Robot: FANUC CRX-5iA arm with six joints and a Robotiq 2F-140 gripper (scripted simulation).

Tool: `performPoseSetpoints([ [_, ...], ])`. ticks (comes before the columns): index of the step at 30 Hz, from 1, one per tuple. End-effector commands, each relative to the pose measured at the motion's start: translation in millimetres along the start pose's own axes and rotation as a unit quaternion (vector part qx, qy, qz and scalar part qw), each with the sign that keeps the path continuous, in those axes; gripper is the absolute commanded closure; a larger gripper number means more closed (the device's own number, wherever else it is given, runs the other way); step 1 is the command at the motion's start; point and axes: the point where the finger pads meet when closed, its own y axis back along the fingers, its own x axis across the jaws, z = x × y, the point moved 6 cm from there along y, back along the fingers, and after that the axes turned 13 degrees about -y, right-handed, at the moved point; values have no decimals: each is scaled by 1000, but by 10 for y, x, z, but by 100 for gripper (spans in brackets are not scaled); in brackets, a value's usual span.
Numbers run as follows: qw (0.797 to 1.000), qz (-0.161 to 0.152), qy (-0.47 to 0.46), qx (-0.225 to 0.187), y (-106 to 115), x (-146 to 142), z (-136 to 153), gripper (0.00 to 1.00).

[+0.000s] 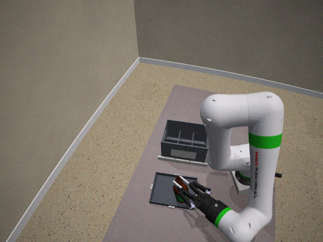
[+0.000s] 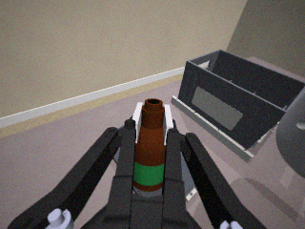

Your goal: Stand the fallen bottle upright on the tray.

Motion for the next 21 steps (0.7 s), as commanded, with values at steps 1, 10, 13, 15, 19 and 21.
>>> performPoseSetpoints([
  [1,1000,0,0,0,-18,18,-12,100],
  [10,1000,0,0,0,-89,93,-56,100],
  [13,1000,0,0,0,-111,116,-70,100],
  [15,1000,0,0,0,-118,123,-74,100],
  [19,1000,0,0,0,-137,143,-86,100],
  [21,1000,0,0,0,-148,155,-93,100],
])
